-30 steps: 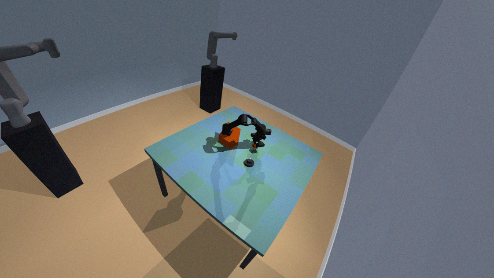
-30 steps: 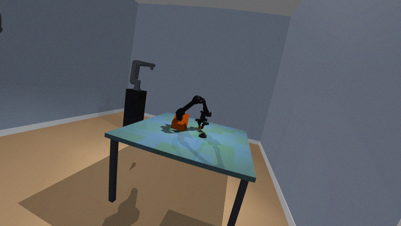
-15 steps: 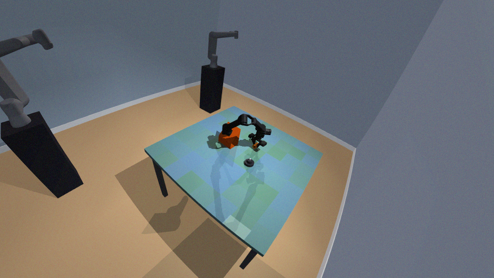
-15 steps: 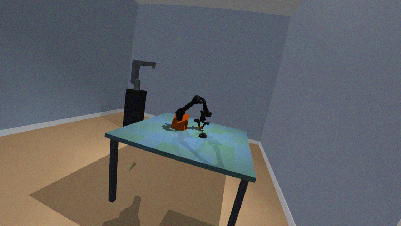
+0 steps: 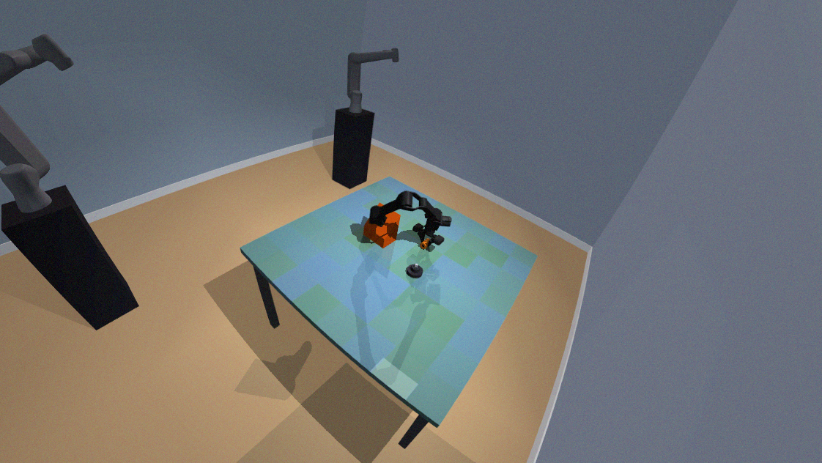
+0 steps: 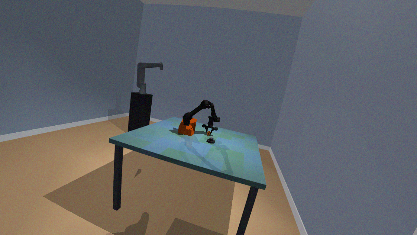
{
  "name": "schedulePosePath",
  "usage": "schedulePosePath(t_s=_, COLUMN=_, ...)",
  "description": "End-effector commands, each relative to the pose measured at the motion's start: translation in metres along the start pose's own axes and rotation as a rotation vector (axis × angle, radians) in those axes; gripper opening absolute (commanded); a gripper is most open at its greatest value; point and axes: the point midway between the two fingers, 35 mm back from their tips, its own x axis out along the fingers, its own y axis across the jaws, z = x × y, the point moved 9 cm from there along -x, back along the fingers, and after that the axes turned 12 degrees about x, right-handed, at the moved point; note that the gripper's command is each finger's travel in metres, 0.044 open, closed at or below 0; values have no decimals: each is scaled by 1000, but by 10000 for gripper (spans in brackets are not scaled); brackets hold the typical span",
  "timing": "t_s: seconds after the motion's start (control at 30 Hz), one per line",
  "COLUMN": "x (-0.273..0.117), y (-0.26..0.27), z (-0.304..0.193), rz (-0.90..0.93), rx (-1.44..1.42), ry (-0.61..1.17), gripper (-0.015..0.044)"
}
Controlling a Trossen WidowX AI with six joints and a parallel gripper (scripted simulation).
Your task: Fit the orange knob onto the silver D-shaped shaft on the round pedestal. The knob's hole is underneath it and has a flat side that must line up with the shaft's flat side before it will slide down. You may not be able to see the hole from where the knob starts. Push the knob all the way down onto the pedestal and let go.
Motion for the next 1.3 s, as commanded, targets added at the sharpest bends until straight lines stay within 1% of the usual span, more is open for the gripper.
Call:
schedulePosePath(t_s=0.0, x=4, y=1, z=-1, rz=-3, rx=-8, ry=5, gripper=181)
schedulePosePath(t_s=0.03, x=4, y=1, z=-1, rz=-3, rx=-8, ry=5, gripper=181)
schedulePosePath(t_s=0.13, x=2, y=1, z=0, rz=3, rx=-2, ry=2, gripper=260)
schedulePosePath(t_s=0.87, x=2, y=1, z=0, rz=3, rx=-2, ry=2, gripper=260)
schedulePosePath(t_s=1.1, x=2, y=1, z=0, rz=3, rx=-2, ry=2, gripper=440)
schedulePosePath(t_s=1.27, x=2, y=1, z=0, rz=3, rx=-2, ry=2, gripper=440)
